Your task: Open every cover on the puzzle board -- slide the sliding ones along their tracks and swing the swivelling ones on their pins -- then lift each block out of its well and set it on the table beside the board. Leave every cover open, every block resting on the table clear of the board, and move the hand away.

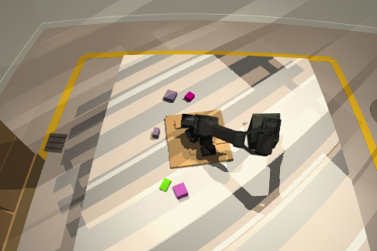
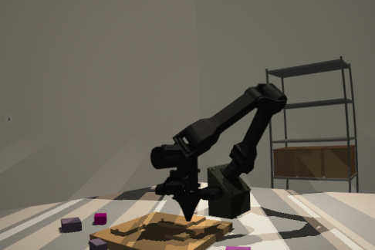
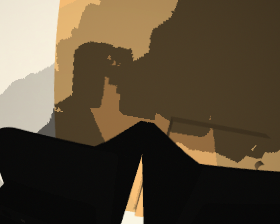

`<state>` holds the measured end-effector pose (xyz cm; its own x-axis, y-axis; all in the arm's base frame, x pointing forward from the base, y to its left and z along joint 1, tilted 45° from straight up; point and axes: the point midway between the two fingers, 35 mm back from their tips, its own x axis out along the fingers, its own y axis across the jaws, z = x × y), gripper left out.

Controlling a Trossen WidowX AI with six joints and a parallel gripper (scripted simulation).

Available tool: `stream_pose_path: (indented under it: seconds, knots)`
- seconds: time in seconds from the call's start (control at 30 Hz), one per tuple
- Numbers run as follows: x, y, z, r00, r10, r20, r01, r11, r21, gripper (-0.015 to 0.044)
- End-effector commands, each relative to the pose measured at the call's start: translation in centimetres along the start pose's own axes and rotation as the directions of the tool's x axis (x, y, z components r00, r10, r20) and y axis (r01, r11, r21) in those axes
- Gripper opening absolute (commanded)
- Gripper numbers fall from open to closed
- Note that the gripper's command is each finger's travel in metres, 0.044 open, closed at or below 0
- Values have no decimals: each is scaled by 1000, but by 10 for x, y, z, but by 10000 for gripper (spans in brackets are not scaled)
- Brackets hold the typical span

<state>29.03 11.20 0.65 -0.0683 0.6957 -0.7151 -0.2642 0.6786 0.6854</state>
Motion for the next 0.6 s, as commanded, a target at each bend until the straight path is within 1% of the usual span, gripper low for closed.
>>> stream_pose_path:
  seconds: [0.0,0.57]
  knots:
    - [6,-1,-3,1000,6,-8,-6,1000,11,0]
    - [22,0,-4,1000,8,-8,-8,1000,11,0]
